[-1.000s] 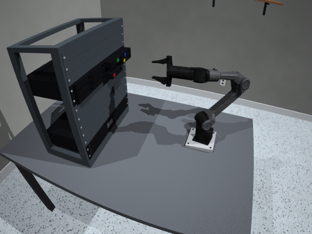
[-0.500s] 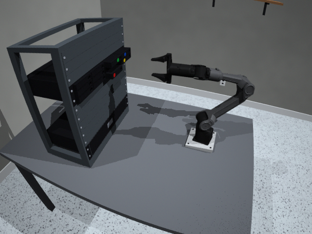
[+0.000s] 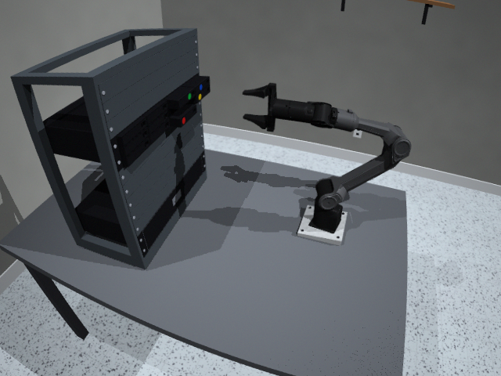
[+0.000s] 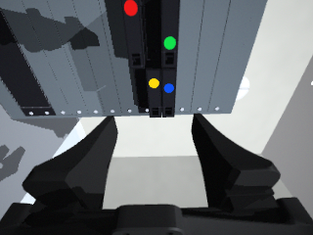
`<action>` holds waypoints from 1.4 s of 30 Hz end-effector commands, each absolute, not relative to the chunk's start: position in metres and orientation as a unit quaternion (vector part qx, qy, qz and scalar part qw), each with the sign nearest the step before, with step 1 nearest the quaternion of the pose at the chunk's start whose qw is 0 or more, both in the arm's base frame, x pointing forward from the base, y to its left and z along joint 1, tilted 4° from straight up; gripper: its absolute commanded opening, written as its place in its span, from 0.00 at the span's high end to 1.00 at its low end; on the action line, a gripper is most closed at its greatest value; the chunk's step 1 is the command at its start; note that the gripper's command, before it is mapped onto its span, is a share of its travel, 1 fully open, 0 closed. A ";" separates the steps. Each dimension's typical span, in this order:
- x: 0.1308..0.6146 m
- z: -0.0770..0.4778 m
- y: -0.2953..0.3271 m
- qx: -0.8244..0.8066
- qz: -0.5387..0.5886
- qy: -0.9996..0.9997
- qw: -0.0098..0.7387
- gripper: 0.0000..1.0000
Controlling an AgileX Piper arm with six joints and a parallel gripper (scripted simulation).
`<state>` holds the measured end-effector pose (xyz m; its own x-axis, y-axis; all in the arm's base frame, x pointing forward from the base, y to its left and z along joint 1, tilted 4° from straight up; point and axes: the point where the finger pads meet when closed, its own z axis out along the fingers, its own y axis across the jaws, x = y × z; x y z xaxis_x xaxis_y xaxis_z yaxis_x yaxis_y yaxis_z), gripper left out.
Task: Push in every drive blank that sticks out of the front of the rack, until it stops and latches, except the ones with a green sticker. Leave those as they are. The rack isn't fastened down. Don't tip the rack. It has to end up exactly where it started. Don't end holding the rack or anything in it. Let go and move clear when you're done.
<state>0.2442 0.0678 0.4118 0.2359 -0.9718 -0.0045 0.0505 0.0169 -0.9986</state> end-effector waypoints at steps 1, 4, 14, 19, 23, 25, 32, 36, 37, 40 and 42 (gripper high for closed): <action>0.243 0.414 0.067 -0.538 -0.448 0.425 0.573 0.00; 0.243 0.415 0.067 -0.538 -0.449 0.424 0.574 0.00; 0.243 0.415 0.067 -0.538 -0.449 0.423 0.574 0.00; 0.243 0.415 0.067 -0.538 -0.449 0.423 0.574 0.00; 0.243 0.415 0.067 -0.538 -0.449 0.423 0.574 0.00; 0.243 0.415 0.067 -0.538 -0.449 0.423 0.574 0.00; 0.244 0.414 0.069 -0.539 -0.449 0.424 0.573 0.00; 0.246 0.415 0.071 -0.539 -0.449 0.423 0.574 0.00; 0.246 0.415 0.073 -0.539 -0.449 0.423 0.574 0.00; 0.249 0.414 0.078 -0.539 -0.449 0.423 0.574 0.00; 0.252 0.414 0.083 -0.539 -0.449 0.423 0.574 0.00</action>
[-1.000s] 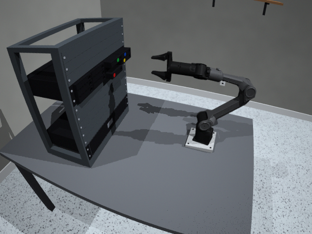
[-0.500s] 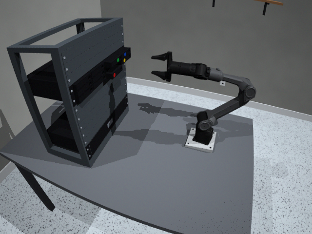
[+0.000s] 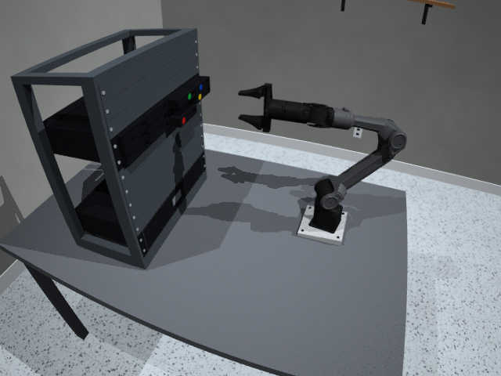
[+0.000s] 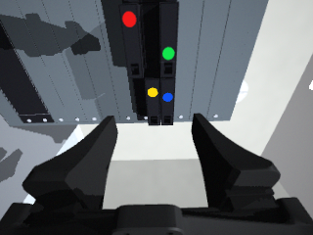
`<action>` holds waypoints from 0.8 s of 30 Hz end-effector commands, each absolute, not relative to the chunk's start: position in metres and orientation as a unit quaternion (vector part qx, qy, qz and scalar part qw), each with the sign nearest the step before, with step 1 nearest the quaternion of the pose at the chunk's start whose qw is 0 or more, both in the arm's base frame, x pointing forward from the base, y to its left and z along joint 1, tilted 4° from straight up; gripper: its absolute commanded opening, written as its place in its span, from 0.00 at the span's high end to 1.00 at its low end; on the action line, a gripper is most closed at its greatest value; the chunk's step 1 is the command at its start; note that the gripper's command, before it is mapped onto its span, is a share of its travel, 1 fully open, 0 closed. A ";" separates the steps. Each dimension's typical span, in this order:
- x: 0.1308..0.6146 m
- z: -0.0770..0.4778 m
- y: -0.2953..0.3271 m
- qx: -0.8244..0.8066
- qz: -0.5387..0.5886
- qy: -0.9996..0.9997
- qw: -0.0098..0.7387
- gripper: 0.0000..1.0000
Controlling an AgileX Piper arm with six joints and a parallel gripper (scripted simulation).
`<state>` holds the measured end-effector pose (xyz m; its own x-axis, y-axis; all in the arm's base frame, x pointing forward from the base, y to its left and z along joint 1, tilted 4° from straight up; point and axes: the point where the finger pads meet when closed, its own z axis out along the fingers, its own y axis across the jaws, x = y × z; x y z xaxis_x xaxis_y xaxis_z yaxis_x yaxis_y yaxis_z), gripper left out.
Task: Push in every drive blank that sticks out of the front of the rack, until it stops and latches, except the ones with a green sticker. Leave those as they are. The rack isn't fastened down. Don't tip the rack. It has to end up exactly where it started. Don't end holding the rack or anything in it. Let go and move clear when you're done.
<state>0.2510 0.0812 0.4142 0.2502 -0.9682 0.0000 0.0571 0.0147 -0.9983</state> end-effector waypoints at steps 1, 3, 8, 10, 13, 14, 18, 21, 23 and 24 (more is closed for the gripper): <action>0.254 0.414 0.086 -0.539 -0.449 0.423 0.574 0.00; 0.254 0.414 0.086 -0.539 -0.449 0.423 0.574 0.00; 0.268 0.414 0.112 -0.539 -0.449 0.423 0.574 0.00; 0.275 0.413 0.124 -0.539 -0.449 0.423 0.574 0.00; 0.284 0.413 0.141 -0.539 -0.449 0.423 0.574 0.00; 0.286 0.413 0.145 -0.539 -0.449 0.423 0.574 0.00; 0.291 0.413 0.153 -0.539 -0.449 0.423 0.574 0.00; 0.291 0.413 0.154 -0.539 -0.449 0.423 0.574 0.00; 0.291 0.413 0.154 -0.539 -0.449 0.423 0.574 0.00; 0.291 0.413 0.154 -0.539 -0.449 0.423 0.574 0.00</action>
